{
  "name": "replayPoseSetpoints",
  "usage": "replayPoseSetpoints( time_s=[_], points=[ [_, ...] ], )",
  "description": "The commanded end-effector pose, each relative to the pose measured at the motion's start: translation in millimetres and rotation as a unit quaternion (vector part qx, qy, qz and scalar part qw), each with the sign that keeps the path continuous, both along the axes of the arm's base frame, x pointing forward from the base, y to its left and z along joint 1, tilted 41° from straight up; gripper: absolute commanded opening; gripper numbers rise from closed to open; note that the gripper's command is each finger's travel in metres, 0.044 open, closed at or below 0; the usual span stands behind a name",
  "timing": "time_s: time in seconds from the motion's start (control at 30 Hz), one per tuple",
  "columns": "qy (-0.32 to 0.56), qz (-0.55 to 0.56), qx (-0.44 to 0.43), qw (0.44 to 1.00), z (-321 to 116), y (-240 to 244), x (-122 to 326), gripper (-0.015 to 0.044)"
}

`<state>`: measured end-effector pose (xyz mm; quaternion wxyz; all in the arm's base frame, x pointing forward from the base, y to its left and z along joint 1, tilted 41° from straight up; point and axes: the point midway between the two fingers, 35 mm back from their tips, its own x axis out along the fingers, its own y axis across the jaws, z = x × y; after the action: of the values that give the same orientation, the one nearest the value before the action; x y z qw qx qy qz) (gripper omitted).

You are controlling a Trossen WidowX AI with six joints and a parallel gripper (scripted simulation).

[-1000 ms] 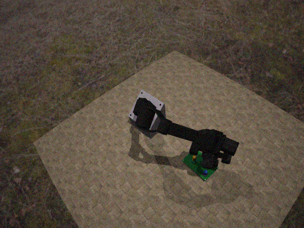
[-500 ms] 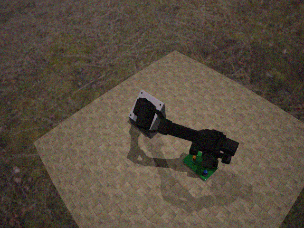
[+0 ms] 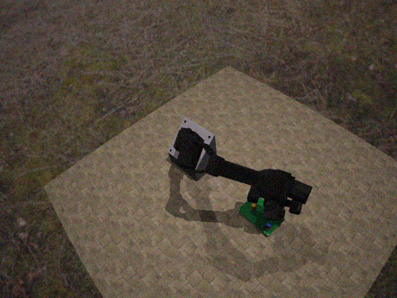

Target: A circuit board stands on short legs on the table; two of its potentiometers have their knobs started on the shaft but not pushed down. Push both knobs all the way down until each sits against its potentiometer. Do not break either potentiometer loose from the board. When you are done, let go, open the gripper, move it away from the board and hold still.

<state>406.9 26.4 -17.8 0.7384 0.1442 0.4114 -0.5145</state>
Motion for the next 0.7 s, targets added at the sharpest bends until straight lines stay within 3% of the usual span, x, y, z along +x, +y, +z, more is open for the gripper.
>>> replayPoseSetpoints(
  time_s=[0.0,0.67],
  points=[
    [-0.003,-0.015,-0.002,1.000,-10.7,-13.6,3.7,0.0000],
    [-0.002,-0.015,-0.001,1.000,-5.0,-8.4,3.1,0.0000]
  ],
)
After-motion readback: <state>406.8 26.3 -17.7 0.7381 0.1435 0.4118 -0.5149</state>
